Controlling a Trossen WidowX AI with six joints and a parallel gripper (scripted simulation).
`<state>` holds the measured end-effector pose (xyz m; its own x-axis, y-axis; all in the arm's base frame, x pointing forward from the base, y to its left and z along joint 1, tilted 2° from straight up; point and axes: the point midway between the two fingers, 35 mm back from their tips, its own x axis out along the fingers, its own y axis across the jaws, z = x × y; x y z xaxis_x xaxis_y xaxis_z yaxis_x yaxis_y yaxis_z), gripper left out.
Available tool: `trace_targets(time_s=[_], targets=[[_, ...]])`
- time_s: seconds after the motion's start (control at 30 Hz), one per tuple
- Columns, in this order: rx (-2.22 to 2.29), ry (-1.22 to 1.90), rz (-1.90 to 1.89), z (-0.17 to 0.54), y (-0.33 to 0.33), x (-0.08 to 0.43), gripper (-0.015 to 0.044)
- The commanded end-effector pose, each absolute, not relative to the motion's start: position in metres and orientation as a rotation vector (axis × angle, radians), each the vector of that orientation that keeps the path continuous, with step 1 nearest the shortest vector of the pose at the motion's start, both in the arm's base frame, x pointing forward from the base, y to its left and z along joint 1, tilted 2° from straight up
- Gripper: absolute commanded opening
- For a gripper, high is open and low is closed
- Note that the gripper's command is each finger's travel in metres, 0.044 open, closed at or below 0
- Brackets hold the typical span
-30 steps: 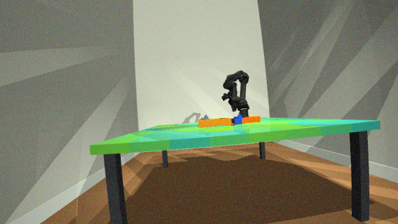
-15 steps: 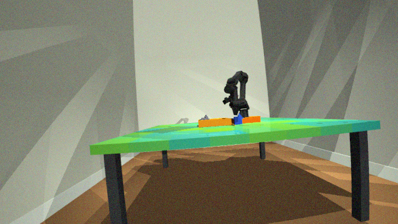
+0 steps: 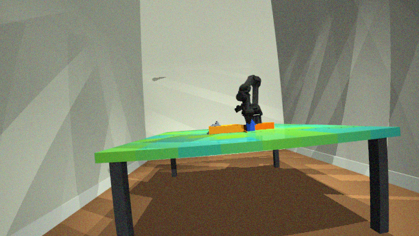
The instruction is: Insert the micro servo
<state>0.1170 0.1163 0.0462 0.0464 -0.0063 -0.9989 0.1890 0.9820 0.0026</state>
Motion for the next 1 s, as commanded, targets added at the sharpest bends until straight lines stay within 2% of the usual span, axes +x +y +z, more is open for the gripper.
trace_targets(time_s=[0.0, 0.33, 0.5, 0.6, 0.97], targets=[[0.143, 1.524, -0.148, 0.043, 0.116, 0.116, 0.0387], [0.143, 1.524, -0.148, 0.043, 0.116, 0.116, 0.0125], [0.143, 1.524, -0.148, 0.043, 0.116, 0.116, 0.0092], [0.143, 1.524, -0.148, 0.048, 0.117, 0.116, 0.0013], [0.143, 1.524, -0.148, 0.097, 0.118, 0.115, 0.0000]])
